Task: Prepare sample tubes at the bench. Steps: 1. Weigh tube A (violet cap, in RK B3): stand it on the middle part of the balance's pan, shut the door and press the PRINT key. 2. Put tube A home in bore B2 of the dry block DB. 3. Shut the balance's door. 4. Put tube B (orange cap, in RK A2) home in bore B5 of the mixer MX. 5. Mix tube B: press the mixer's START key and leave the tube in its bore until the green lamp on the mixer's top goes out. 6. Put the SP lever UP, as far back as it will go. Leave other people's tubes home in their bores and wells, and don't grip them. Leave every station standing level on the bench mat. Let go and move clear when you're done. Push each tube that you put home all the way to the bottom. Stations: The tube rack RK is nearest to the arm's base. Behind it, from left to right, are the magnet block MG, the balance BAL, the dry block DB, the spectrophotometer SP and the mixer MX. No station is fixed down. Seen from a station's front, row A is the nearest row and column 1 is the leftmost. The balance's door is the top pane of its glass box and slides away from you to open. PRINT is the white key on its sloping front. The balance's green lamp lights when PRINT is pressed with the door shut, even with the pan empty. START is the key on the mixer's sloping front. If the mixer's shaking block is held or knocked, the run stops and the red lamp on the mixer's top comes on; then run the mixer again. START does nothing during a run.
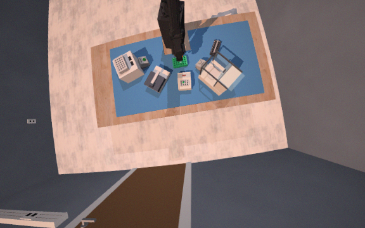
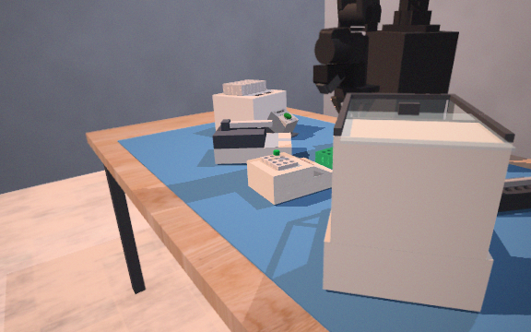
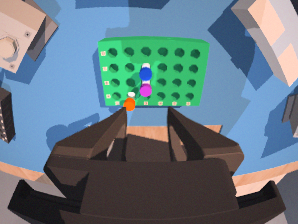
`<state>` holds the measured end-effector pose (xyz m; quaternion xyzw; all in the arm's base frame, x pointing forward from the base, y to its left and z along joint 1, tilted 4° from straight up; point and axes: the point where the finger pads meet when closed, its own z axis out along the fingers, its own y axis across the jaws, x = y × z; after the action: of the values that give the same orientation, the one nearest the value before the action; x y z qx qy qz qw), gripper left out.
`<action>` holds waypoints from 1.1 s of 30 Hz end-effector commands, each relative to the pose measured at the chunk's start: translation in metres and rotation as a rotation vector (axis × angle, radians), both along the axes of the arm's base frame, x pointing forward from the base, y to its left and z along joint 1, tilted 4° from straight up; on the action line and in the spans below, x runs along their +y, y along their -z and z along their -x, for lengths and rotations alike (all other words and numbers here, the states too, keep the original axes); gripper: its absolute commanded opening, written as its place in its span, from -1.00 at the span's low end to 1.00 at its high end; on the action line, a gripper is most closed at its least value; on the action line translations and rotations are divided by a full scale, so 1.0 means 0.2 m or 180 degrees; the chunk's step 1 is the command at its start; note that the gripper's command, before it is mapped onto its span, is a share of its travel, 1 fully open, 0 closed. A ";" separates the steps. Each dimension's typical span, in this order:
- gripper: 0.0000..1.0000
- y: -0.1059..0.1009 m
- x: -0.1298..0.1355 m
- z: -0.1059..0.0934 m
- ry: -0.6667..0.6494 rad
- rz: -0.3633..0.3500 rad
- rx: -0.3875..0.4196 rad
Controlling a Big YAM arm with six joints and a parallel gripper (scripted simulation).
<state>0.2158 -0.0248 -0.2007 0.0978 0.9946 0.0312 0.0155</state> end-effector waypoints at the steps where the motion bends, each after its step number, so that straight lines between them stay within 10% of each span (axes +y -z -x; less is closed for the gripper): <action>1: -0.28 -0.02 0.02 0.04 0.0005 -0.0001 0.0038; 33: -0.28 0.17 0.02 -0.06 0.0001 0.0019 -0.0102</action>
<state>0.2107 -0.0210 -0.2379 0.0976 0.9947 0.0318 0.0076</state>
